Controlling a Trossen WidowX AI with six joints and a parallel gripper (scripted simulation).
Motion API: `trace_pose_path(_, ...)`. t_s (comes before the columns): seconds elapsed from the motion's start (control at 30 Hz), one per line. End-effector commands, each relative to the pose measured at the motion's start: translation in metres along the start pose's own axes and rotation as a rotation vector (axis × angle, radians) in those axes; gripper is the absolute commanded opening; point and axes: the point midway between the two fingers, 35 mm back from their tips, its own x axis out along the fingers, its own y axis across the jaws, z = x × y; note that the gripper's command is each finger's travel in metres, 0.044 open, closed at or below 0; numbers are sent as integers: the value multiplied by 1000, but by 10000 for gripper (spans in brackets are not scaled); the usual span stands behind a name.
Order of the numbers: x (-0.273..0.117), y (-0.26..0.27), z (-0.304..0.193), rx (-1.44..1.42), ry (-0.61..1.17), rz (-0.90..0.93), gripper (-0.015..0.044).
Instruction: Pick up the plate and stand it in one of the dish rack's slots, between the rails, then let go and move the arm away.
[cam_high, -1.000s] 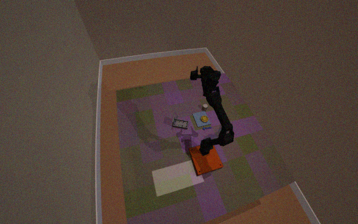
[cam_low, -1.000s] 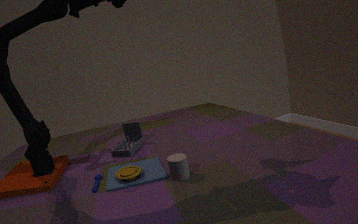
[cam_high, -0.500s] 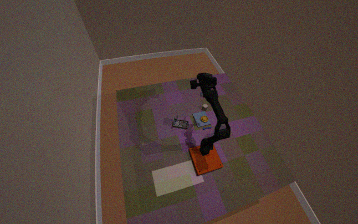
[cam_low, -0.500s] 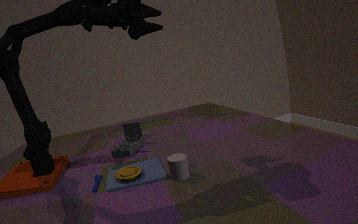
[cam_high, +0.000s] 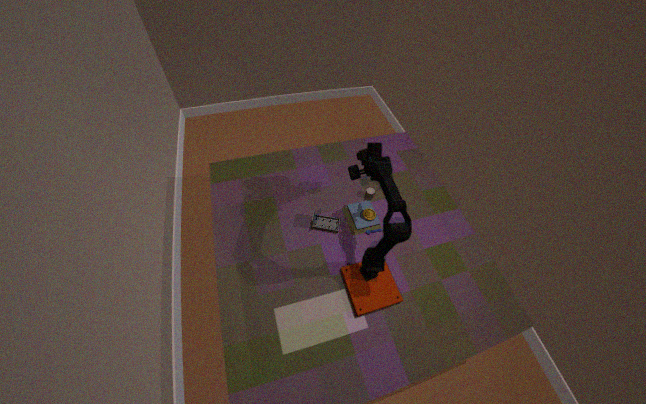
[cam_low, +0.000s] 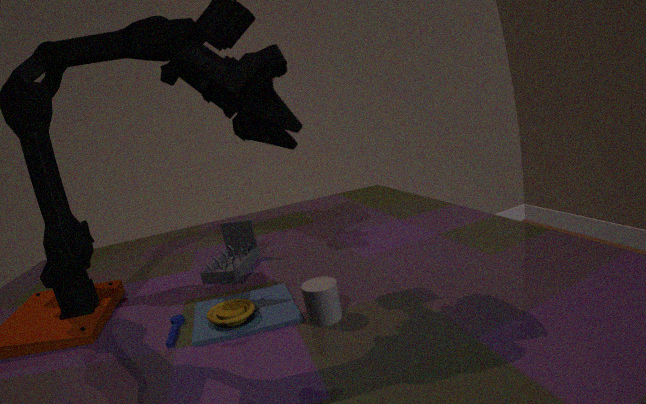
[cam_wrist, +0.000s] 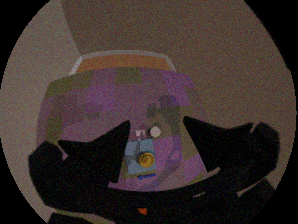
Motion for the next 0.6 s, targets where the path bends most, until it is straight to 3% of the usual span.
trace_pose_path(0.0, 20, 0, -34, -23, 132, 37, 400)
trace_pose_path(0.57, 43, 9, -173, -28, 652, 261, 400)
